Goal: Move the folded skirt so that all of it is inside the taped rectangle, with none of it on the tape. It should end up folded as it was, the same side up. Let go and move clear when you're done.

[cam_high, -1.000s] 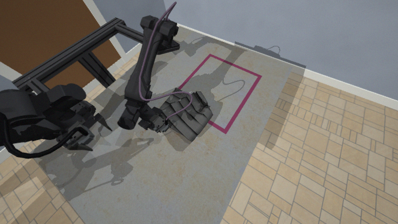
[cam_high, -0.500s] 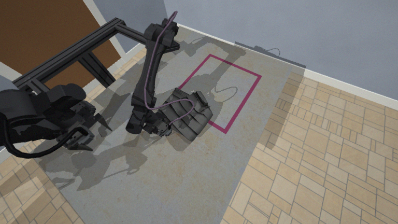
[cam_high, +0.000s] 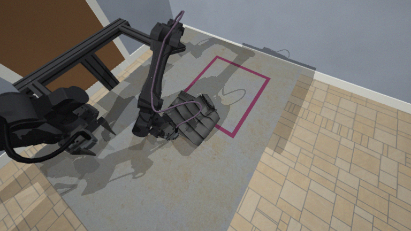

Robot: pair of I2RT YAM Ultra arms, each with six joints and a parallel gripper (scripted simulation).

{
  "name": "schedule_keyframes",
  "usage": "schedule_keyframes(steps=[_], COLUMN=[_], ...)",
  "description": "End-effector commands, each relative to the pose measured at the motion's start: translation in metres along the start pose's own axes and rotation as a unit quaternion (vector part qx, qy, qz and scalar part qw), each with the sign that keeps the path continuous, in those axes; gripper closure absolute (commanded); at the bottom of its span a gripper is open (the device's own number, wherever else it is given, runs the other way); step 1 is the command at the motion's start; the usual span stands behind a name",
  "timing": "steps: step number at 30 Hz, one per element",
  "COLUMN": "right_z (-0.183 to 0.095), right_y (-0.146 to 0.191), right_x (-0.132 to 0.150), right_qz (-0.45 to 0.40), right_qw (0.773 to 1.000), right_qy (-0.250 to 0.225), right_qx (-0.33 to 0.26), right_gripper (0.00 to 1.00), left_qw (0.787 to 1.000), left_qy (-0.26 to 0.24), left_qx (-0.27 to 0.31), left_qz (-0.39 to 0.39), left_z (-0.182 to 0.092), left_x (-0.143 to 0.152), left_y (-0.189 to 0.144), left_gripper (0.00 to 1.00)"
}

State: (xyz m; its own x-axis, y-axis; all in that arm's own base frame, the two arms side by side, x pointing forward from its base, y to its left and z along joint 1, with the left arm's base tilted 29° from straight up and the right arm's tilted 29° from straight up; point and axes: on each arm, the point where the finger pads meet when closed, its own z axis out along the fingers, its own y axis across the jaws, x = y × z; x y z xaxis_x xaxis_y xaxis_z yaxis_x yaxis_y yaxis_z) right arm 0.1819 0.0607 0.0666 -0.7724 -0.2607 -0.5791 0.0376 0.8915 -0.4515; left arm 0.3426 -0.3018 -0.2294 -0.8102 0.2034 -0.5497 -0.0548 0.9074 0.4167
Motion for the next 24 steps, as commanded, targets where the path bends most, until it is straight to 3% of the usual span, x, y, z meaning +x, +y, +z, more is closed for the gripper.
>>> schedule_keyframes(steps=[1, 24], right_z=[-0.008, -0.008], right_y=[0.003, 0.003], right_x=[-0.013, -0.013], right_qz=[0.003, 0.003], right_qw=[1.000, 1.000], right_qy=[-0.016, -0.016], right_qx=[-0.001, -0.001], right_gripper=[0.10, 0.10], left_qw=[1.000, 1.000], left_qy=[-0.012, -0.011], left_qx=[0.005, 0.004], left_qz=[-0.003, -0.003], left_z=[-0.006, -0.002], left_x=[-0.013, -0.021], left_y=[0.005, 0.039], left_gripper=[0.70, 0.70])
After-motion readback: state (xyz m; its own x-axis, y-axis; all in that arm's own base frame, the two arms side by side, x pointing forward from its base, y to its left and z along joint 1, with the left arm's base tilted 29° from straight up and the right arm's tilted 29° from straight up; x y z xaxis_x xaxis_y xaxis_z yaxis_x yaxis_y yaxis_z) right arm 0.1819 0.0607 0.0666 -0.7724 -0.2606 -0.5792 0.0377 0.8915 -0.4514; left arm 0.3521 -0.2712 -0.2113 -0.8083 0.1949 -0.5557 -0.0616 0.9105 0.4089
